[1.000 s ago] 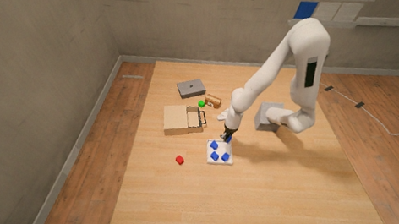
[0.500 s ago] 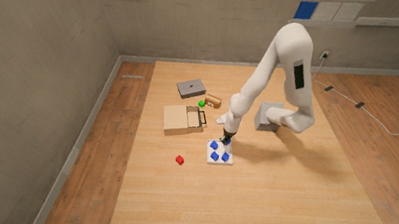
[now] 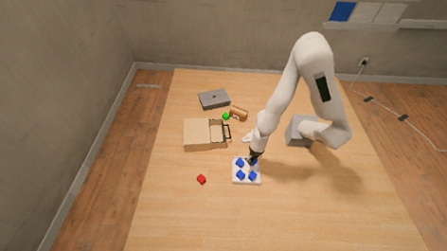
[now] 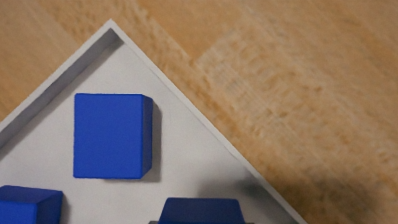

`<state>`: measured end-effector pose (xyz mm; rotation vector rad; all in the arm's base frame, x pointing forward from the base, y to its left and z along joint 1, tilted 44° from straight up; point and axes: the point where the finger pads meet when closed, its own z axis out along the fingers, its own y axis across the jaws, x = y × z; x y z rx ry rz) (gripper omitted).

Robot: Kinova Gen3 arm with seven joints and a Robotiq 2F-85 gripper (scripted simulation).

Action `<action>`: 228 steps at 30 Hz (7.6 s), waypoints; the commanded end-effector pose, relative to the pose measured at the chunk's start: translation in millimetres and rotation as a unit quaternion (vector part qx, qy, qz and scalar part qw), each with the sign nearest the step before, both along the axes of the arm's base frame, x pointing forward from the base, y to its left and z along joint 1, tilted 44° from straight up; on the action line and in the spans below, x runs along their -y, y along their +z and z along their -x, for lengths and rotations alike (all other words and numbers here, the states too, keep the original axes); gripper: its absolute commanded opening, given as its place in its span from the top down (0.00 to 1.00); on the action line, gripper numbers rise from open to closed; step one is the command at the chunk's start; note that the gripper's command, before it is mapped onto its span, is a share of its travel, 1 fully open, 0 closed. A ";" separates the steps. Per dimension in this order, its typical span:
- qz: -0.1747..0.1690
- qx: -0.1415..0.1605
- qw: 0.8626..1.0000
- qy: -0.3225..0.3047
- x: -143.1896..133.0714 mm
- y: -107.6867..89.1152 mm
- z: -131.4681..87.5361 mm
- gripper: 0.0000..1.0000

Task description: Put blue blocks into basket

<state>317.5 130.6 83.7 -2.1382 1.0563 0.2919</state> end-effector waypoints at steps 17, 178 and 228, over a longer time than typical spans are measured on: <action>0.000 0.000 1.000 0.000 -17.2 -18.0 -3.1 0.90; 0.000 0.000 1.000 0.000 85.8 88.3 13.2 0.39; -0.035 -0.222 0.947 -0.230 240.2 -45.4 -90.0 0.70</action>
